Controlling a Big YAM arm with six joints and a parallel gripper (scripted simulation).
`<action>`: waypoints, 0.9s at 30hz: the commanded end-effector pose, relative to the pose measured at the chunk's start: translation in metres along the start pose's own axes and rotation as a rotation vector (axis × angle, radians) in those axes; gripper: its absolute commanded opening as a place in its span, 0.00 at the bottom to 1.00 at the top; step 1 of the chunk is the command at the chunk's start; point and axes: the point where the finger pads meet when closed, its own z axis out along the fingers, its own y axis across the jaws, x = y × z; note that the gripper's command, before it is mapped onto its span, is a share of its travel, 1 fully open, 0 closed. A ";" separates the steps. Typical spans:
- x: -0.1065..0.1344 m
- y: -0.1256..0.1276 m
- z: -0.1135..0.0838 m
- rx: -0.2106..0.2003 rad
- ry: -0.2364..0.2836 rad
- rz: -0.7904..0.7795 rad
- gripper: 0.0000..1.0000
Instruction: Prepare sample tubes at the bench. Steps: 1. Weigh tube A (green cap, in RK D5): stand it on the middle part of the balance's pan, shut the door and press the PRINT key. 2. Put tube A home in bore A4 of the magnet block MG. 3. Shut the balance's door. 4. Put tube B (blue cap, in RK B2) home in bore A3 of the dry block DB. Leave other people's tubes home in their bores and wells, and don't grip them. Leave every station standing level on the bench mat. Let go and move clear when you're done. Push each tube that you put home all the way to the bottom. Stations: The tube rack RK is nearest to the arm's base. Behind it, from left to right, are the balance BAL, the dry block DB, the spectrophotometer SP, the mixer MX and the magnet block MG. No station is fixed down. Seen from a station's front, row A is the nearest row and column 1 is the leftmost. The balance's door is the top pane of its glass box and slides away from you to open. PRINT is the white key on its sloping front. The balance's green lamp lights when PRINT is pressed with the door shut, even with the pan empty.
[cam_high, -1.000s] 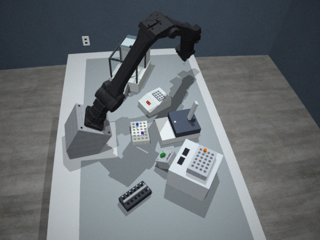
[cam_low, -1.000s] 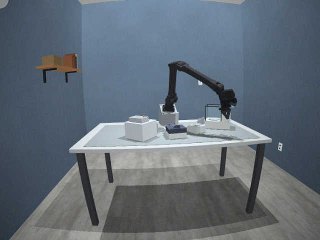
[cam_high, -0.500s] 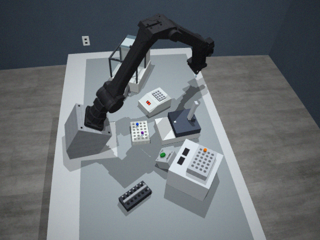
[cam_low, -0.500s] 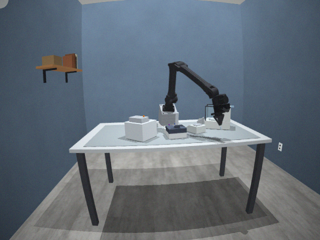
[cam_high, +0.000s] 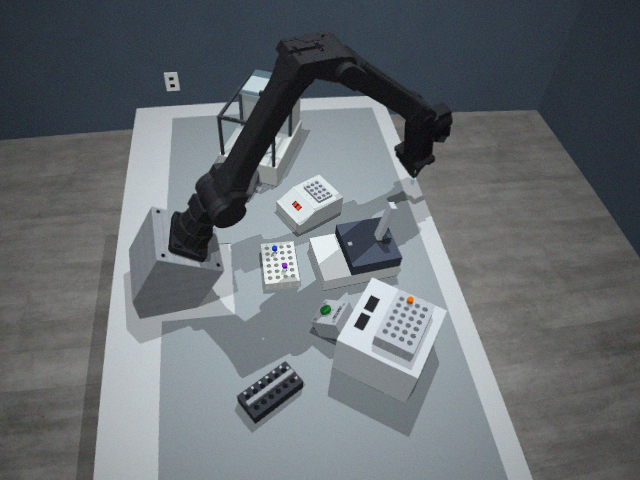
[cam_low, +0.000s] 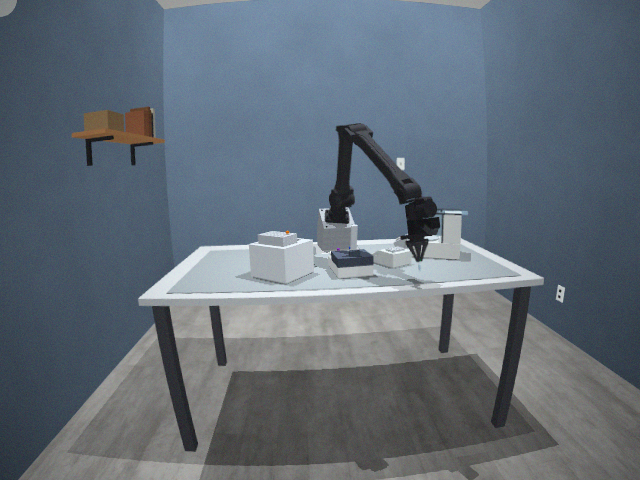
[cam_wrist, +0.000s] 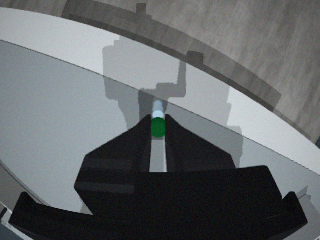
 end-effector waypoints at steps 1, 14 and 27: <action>-0.031 -0.021 -0.025 0.030 -0.079 0.033 0.09; 0.007 -0.116 -0.007 0.104 -0.039 0.098 0.09; 0.023 -0.201 -0.010 0.161 -0.051 0.155 0.09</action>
